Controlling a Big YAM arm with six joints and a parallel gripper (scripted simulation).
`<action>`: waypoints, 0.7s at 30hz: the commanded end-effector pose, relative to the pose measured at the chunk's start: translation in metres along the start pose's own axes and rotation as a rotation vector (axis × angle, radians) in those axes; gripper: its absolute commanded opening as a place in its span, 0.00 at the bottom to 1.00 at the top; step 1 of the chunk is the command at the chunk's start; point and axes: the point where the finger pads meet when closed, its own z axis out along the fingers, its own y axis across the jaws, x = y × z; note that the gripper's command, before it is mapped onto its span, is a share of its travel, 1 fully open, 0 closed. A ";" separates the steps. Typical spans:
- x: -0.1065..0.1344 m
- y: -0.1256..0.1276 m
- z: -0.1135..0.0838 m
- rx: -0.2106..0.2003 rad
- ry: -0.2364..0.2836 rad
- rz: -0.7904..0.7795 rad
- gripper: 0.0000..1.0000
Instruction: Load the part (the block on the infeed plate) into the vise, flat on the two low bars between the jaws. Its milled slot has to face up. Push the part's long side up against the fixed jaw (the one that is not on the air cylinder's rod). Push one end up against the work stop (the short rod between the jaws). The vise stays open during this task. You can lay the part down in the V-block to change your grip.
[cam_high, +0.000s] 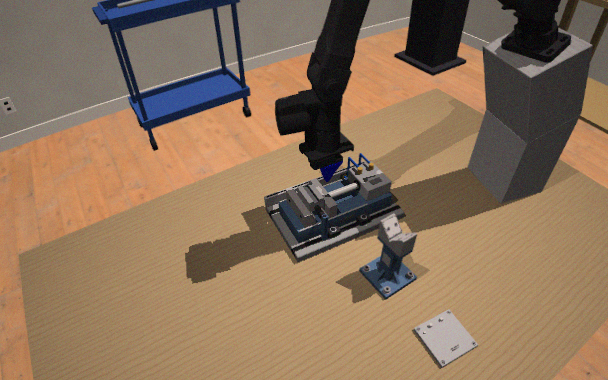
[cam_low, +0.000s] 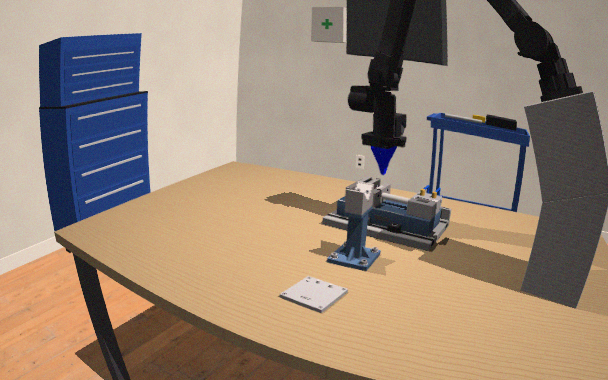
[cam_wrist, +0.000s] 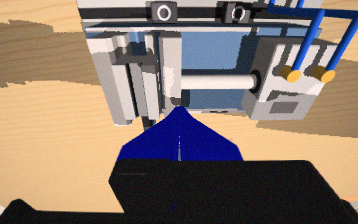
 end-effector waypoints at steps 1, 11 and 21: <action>-0.014 0.034 -0.019 -0.084 -0.022 0.001 0.00; -0.012 0.018 0.015 -0.041 -0.012 0.002 0.00; -0.012 0.018 0.021 -0.041 -0.012 0.002 0.00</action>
